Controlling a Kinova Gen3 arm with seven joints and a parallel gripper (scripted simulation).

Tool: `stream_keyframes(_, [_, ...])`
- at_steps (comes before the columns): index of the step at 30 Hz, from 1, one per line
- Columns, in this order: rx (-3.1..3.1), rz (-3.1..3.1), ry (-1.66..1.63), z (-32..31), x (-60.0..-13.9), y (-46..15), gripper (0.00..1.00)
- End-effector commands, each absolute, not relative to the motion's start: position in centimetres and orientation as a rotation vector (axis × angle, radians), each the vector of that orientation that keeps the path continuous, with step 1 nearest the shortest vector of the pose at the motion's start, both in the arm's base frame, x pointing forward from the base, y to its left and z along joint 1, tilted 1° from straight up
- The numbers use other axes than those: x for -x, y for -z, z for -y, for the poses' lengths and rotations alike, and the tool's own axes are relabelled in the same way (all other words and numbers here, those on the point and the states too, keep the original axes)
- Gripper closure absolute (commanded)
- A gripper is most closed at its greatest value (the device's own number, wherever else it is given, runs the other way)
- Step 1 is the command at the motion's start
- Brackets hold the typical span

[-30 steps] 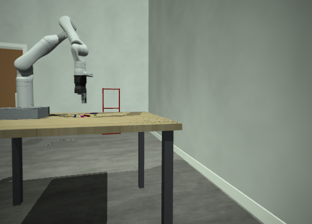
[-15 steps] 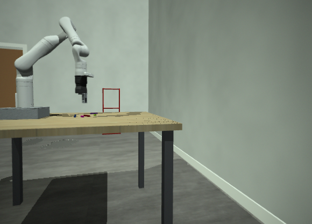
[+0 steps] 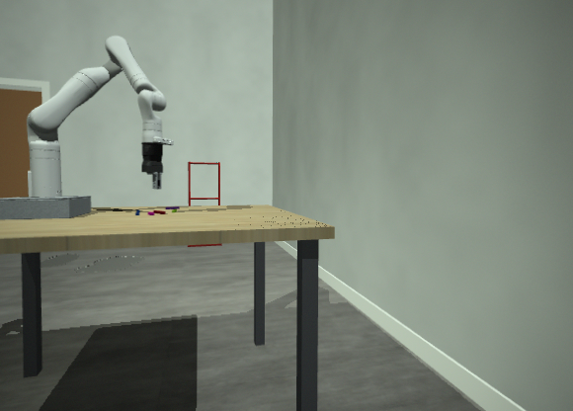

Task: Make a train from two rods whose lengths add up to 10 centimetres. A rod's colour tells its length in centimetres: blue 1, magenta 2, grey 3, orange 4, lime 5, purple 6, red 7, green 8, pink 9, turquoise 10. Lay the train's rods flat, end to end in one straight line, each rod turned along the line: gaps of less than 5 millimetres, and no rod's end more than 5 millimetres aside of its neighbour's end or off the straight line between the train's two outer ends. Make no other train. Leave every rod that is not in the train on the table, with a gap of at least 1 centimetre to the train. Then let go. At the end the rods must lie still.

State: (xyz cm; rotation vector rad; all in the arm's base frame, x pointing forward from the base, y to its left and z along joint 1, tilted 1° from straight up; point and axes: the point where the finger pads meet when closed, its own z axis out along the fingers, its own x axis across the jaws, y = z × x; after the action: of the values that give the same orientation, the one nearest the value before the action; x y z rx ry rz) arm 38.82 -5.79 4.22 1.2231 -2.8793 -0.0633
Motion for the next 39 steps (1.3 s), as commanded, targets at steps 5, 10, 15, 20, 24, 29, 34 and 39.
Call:
stream_keyframes(5, [-1.159,2.91,0.041,-0.3,-38.6,-4.6,0.76])
stream_keyframes(10, [-1.071,2.944,0.04,-4.1,-37.3,-4.6,0.76])
stream_keyframes(15, [-1.016,2.964,0.04,-6.4,-36.4,-4.7,0.76])
stream_keyframes(20, [-1.001,2.969,0.04,-7.0,-36.1,-4.7,0.76])
stream_keyframes(24, [-0.995,2.971,0.04,-7.2,-36.0,-4.7,0.76])
stream_keyframes(29, [-0.995,2.971,0.04,-7.2,-36.0,-4.7,0.76])
stream_keyframes(34, [-0.995,2.971,0.04,-7.2,-36.0,-4.7,0.76])
stream_keyframes(39, [-0.995,2.971,0.04,-7.2,-36.0,-4.7,0.76])
